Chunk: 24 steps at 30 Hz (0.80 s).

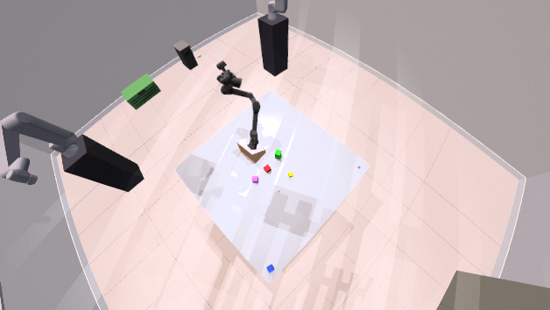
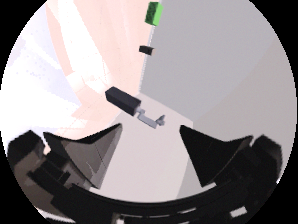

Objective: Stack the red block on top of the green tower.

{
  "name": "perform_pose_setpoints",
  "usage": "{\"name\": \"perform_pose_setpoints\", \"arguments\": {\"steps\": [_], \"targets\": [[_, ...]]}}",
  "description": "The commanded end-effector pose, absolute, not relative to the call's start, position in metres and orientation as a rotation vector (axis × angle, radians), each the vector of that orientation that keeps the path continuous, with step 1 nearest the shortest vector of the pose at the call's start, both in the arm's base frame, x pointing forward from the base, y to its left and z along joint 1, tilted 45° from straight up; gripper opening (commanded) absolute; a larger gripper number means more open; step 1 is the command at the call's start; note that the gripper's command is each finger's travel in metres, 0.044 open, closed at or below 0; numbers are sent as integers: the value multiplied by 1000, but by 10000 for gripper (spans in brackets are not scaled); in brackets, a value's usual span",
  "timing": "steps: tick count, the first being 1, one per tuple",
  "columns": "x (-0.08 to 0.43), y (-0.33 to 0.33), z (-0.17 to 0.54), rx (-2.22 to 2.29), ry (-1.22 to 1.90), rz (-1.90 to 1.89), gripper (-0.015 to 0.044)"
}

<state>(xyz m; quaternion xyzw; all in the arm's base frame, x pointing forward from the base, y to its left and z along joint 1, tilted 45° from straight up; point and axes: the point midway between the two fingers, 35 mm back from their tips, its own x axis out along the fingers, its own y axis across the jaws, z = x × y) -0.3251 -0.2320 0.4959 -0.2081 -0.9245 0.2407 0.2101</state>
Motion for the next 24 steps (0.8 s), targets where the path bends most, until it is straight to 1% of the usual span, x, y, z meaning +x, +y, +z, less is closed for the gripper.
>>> {"name": "perform_pose_setpoints", "arguments": {"steps": [1,2,7,12,18,24], "targets": [[-325,-234,496,-572,-2578,650,426],[-323,-241,495,-553,-2600,592,440],[-302,-311,487,-327,-2716,12,440],[-266,-386,465,-48,-2637,-573,440],[-202,-466,424,278,-2303,-1150,440],[-123,-521,370,527,-1816,-1525,440]]}}
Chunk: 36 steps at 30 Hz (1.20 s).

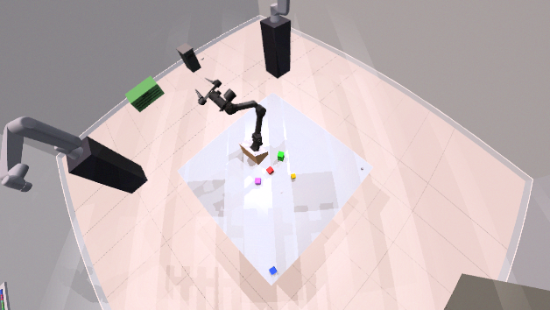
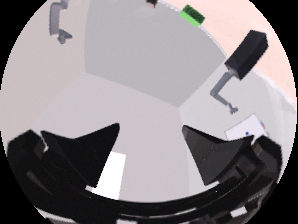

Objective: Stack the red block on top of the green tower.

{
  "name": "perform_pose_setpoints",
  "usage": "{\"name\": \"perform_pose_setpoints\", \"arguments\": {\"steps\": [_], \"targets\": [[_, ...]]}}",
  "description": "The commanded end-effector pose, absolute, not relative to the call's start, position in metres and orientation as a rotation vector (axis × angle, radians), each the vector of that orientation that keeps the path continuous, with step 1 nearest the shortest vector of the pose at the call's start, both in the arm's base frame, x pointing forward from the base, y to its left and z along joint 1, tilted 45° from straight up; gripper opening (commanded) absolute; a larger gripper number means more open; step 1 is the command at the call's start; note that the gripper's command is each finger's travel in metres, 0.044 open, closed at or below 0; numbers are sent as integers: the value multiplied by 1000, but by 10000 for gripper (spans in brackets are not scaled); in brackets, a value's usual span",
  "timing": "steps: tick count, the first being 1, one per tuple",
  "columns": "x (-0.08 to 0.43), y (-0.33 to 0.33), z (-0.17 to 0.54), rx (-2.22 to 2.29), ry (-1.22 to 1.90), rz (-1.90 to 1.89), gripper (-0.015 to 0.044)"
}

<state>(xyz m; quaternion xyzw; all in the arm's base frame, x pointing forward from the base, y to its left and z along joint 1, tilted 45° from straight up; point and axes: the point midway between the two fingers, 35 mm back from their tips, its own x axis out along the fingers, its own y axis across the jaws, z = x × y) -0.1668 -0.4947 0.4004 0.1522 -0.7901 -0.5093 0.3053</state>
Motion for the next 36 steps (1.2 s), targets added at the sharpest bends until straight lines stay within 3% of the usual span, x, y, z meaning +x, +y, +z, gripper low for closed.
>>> {"name": "perform_pose_setpoints", "arguments": {"steps": [1,10,18,28,36], "targets": [[-109,-528,360,561,-1725,-1569,440],[23,-551,262,759,-873,-1739,440],[136,-514,169,803,-141,-1599,440],[240,-399,63,751,628,-1140,440],[275,-263,2,662,1110,-606,440]]}}
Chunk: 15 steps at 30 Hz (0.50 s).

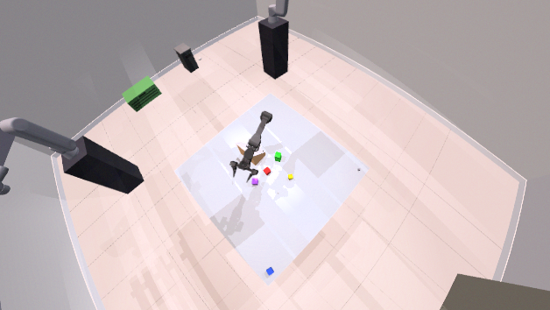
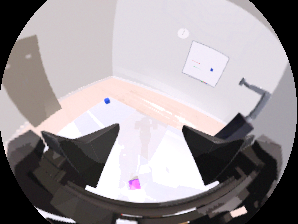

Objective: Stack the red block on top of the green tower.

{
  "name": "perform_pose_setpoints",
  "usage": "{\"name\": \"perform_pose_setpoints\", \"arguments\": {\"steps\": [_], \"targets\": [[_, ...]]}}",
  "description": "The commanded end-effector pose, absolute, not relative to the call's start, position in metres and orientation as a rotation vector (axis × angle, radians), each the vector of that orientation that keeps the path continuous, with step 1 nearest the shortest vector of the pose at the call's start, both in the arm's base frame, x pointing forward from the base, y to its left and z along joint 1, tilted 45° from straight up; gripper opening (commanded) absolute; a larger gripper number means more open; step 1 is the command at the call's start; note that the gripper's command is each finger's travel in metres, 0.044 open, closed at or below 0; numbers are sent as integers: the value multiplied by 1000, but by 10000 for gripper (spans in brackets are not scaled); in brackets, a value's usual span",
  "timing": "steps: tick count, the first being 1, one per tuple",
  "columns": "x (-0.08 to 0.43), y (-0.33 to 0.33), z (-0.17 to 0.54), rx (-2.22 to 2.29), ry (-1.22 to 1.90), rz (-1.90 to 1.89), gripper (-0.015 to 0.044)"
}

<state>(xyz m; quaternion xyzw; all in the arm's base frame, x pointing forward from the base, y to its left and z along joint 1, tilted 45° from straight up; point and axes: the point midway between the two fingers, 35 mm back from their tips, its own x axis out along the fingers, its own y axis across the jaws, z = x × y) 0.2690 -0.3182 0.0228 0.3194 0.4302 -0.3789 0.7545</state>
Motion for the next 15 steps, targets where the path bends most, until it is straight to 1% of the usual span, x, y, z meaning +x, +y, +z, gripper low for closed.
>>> {"name": "perform_pose_setpoints", "arguments": {"steps": [1,7,15], "targets": [[276,-245,-3,650,1160,-531,440],[264,-139,-23,593,1406,-74,440],[217,-19,-14,579,1592,521,440]]}}
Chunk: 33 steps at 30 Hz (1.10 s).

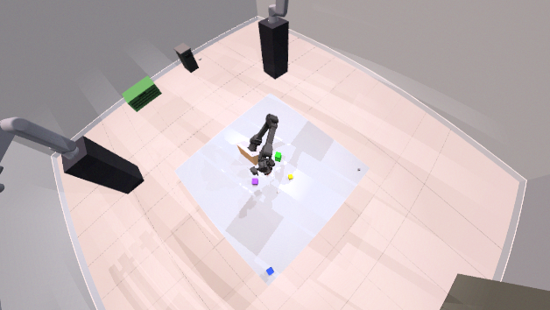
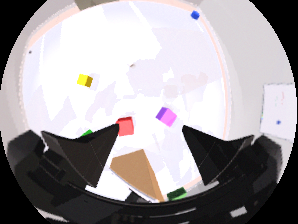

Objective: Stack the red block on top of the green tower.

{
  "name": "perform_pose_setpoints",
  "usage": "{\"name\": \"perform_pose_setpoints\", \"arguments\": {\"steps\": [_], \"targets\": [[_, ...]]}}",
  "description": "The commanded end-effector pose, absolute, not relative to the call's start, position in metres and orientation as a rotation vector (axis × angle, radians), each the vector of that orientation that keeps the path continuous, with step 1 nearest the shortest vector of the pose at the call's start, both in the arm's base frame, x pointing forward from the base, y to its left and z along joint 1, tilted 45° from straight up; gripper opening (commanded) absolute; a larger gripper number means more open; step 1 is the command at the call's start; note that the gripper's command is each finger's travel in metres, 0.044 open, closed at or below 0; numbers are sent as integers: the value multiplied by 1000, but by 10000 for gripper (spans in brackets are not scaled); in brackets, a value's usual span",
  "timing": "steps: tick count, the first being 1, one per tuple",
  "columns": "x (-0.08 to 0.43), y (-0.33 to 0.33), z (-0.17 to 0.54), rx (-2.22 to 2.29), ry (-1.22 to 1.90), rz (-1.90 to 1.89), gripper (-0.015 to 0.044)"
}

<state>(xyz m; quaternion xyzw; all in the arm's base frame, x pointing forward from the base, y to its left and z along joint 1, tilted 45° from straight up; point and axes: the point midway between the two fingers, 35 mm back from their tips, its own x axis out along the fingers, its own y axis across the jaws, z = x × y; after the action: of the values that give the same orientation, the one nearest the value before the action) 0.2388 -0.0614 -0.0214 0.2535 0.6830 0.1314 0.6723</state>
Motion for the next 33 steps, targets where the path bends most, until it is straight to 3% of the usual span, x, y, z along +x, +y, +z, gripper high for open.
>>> {"name": "perform_pose_setpoints", "arguments": {"steps": [1,33], "targets": [[212,-9,-11,582,1603,577,440],[197,45,-59,587,1610,622,440]]}}
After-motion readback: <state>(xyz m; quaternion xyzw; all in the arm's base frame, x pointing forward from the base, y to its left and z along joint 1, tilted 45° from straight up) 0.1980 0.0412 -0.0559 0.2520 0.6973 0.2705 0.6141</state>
